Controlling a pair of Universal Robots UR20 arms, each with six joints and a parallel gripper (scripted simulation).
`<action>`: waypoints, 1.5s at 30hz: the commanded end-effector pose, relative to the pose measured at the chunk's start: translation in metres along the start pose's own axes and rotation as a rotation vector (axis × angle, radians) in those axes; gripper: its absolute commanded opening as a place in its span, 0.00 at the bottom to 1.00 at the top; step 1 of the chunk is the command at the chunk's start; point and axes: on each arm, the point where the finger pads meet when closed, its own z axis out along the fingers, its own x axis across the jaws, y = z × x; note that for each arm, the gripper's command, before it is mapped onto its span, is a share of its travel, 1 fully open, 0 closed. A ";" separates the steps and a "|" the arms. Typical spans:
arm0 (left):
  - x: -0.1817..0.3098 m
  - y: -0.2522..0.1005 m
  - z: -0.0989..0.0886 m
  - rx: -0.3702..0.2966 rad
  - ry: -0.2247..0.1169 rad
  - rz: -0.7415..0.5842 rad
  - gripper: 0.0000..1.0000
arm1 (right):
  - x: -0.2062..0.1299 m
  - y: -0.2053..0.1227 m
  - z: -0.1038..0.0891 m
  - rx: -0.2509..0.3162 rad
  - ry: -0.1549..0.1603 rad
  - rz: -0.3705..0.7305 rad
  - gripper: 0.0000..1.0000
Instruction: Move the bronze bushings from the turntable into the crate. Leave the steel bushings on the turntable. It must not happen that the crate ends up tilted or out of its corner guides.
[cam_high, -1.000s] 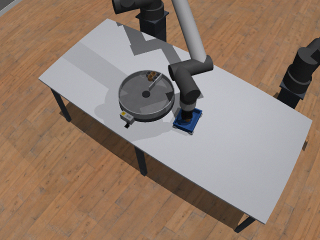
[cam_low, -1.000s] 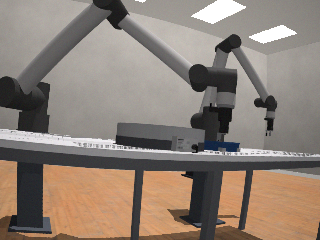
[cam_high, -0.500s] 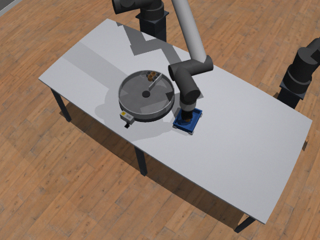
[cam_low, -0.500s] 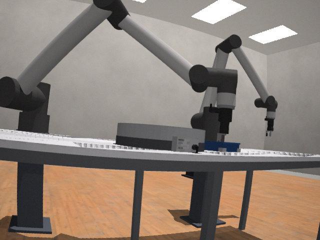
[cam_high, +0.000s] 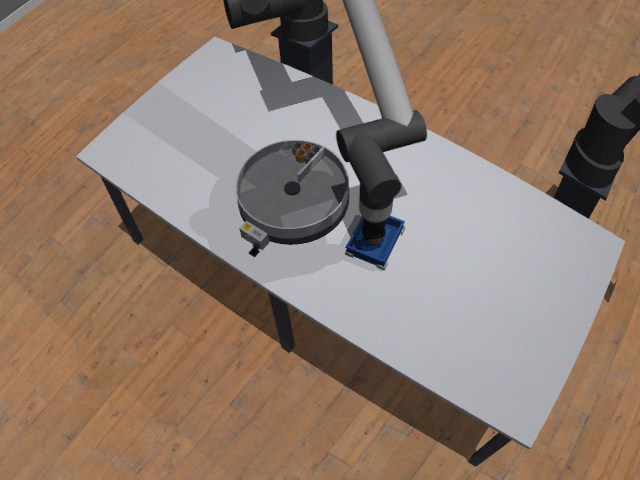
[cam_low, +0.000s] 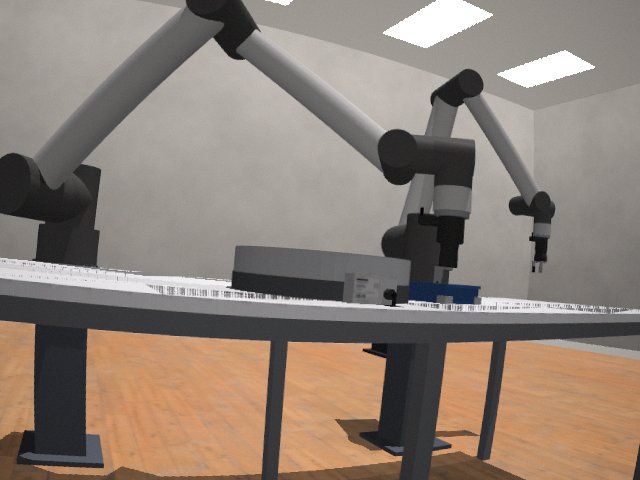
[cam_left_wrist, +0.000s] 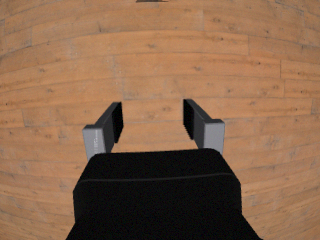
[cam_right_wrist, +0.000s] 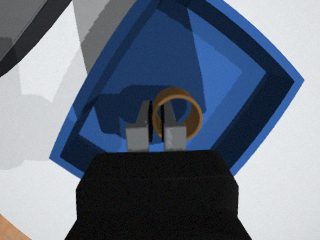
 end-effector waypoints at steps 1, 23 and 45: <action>0.000 0.001 -0.001 -0.001 0.000 0.000 1.00 | 0.000 0.001 -0.001 -0.002 0.000 0.000 0.00; 0.000 0.001 -0.001 -0.001 0.000 0.000 1.00 | 0.000 0.001 0.001 -0.001 0.000 0.000 0.00; 0.000 0.001 -0.001 -0.001 0.000 0.000 1.00 | 0.000 0.001 0.005 -0.001 0.000 0.000 0.00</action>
